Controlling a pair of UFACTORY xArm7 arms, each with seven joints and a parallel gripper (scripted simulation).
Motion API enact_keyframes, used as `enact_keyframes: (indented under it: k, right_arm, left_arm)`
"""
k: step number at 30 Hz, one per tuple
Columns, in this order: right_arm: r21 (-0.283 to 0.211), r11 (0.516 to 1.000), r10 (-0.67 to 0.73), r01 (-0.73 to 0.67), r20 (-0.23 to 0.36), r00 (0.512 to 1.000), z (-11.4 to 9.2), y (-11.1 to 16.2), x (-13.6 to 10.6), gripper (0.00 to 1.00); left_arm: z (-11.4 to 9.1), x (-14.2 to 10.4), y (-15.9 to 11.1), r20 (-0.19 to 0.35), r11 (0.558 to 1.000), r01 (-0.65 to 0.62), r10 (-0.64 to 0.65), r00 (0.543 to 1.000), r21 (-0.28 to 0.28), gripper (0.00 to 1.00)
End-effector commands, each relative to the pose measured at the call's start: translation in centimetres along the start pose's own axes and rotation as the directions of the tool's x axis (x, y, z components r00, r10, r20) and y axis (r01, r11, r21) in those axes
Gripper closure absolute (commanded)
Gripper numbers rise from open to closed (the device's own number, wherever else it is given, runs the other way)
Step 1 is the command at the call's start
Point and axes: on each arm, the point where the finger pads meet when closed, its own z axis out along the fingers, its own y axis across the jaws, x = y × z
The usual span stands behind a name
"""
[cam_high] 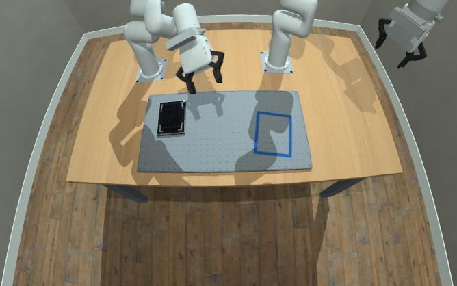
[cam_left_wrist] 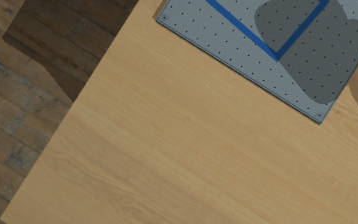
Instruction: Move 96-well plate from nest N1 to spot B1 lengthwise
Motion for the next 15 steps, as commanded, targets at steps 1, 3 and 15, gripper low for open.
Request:
enact_keyframes:
  k: [1,3,15]
  right_arm:
    - [0.002,1.0,0.001,-0.001,-0.002,1.0,0.0,-0.1,0.1,0.0]
    - [0.002,1.0,0.001,-0.001,-0.002,1.0,0.0,-0.1,0.1,0.0]
    - [0.002,1.0,0.001,-0.001,-0.002,1.0,0.0,-0.1,0.1,0.0]
  left_arm:
    - [-0.1,-2.1,0.0,-0.001,0.999,0.045,-0.045,0.999,0.003,0.0]
    - [-0.1,-3.1,0.1,-0.001,0.998,0.07,-0.07,0.998,0.003,0.0]
    - [-0.1,-10.1,1.1,-0.001,0.975,0.224,-0.224,0.975,0.003,0.0]
